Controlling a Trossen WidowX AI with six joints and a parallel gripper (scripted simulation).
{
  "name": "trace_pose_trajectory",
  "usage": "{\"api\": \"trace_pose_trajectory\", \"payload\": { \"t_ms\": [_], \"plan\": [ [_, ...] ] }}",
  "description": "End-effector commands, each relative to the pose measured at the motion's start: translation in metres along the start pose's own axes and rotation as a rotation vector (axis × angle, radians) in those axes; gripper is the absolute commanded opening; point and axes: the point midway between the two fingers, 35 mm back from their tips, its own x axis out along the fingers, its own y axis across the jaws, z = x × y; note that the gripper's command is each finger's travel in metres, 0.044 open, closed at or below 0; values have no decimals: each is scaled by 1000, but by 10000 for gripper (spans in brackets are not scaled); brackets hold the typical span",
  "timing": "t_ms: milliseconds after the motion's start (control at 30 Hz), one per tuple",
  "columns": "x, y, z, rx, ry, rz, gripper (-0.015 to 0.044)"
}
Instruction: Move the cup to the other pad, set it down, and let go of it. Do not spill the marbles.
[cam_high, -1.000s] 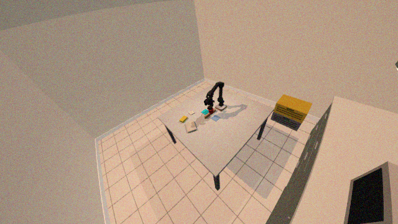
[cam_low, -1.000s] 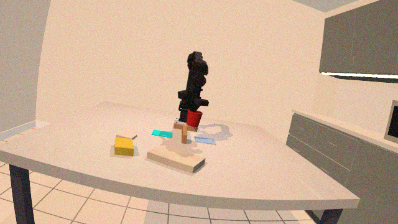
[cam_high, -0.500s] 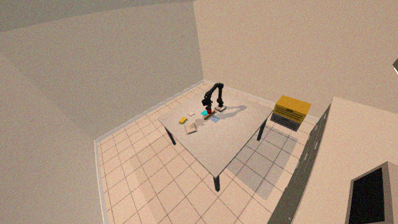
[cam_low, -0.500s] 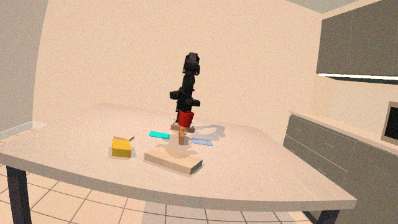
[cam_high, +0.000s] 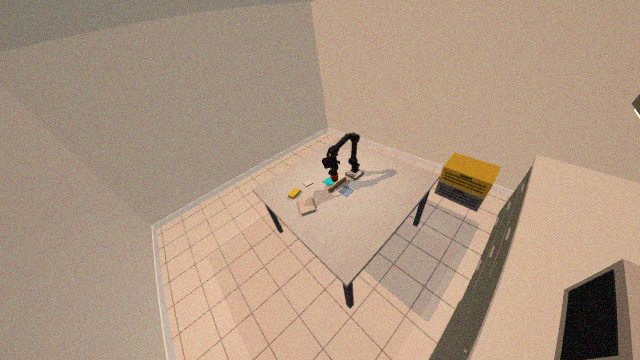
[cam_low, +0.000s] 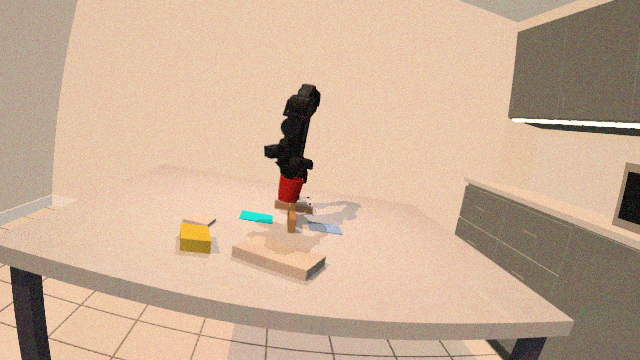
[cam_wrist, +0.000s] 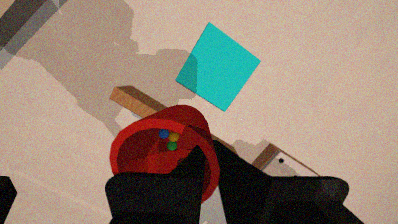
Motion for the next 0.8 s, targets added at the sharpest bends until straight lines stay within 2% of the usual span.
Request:
{"api": "trace_pose_trajectory", "payload": {
  "t_ms": [0, 767],
  "plan": [
    [0, -4, 5, -5, 4, 0, 0],
    [-1, -26, 40, -5, 1, -2, 0]
  ]
}}
